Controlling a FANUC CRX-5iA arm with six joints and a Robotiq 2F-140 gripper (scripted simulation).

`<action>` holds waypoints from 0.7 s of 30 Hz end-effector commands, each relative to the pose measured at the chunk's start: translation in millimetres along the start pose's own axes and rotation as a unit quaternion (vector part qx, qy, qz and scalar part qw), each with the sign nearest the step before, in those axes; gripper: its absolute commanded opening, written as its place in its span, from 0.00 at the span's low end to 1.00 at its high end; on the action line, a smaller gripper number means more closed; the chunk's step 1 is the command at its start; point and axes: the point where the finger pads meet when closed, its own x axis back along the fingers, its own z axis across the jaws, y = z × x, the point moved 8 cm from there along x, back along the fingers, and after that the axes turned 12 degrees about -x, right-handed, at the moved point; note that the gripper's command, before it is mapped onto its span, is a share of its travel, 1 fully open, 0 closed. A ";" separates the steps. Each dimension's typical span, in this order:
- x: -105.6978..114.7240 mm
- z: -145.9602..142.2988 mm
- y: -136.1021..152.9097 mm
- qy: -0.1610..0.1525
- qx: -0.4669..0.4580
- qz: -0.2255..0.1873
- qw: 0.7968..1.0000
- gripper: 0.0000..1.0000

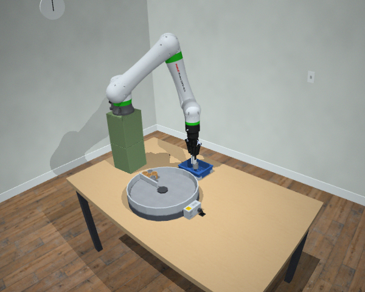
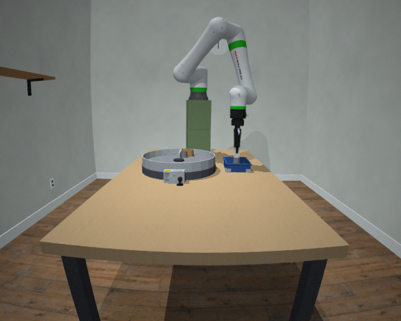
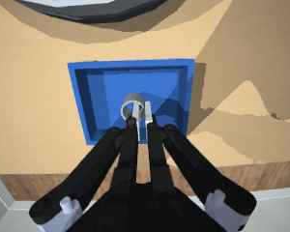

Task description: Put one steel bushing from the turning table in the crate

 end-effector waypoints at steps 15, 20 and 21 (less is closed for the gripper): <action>-17.0 -0.2 0.1 0.000 0.000 0.000 1.000 0.00; -17.6 -0.2 0.1 0.000 0.000 0.000 1.000 0.00; -17.6 -0.2 0.1 0.000 0.000 0.000 1.000 0.00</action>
